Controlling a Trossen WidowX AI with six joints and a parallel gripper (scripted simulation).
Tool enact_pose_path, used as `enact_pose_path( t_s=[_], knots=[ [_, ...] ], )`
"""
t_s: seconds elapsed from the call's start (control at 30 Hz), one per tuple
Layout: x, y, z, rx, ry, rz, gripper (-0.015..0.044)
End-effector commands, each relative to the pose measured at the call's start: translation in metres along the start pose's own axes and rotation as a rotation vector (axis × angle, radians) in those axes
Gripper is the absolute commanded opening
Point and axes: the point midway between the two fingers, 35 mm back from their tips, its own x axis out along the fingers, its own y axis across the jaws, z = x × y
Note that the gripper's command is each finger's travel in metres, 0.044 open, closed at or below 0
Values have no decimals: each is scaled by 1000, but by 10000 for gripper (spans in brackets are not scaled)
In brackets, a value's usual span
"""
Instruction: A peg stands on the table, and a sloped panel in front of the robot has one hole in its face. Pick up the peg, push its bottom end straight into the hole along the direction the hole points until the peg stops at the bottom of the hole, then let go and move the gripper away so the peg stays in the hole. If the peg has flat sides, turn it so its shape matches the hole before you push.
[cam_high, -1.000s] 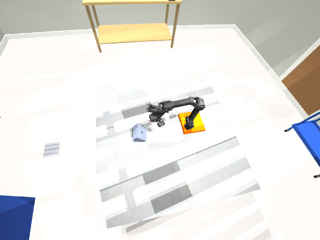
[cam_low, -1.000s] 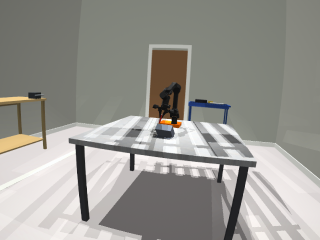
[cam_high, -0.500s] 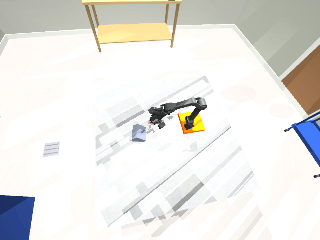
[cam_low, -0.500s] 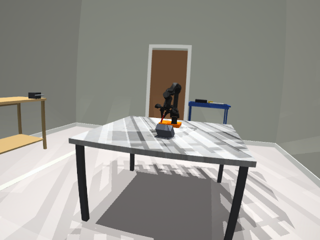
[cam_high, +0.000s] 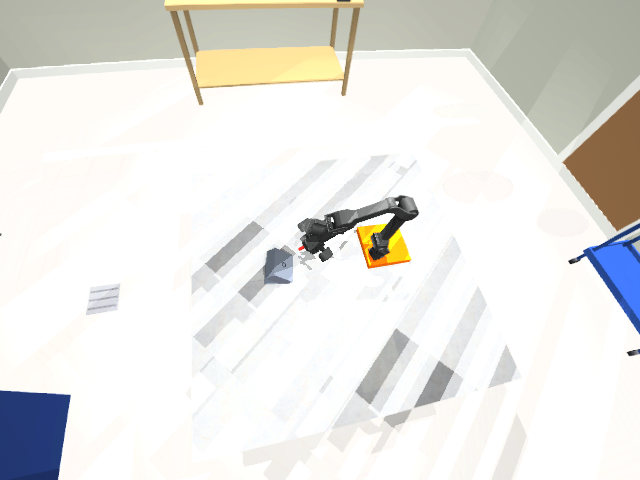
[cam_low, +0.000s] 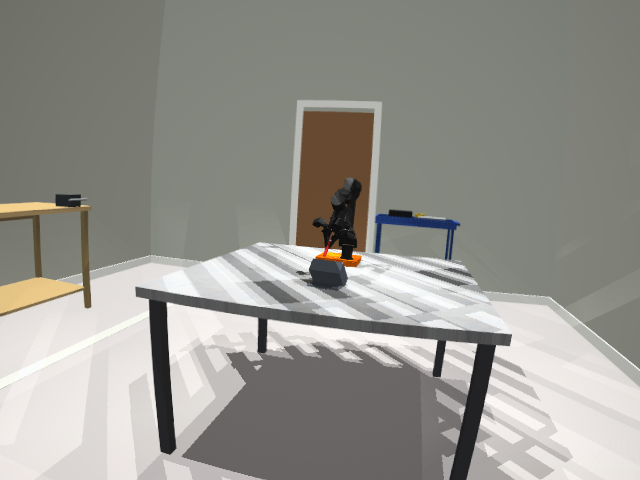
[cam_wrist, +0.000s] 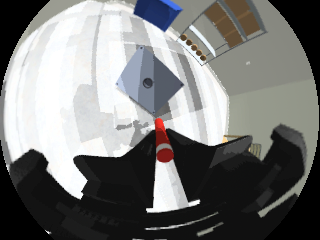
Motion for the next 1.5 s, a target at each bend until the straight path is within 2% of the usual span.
enact_pose_path(
  t_s=[0.0,0.87,1.47],
  knots=[
    [-2,3,3,-27,-22,-19,0],
    [-13,25,24,-178,-161,-107,0],
    [7,26,36,-208,-193,-126,0]
  ],
)
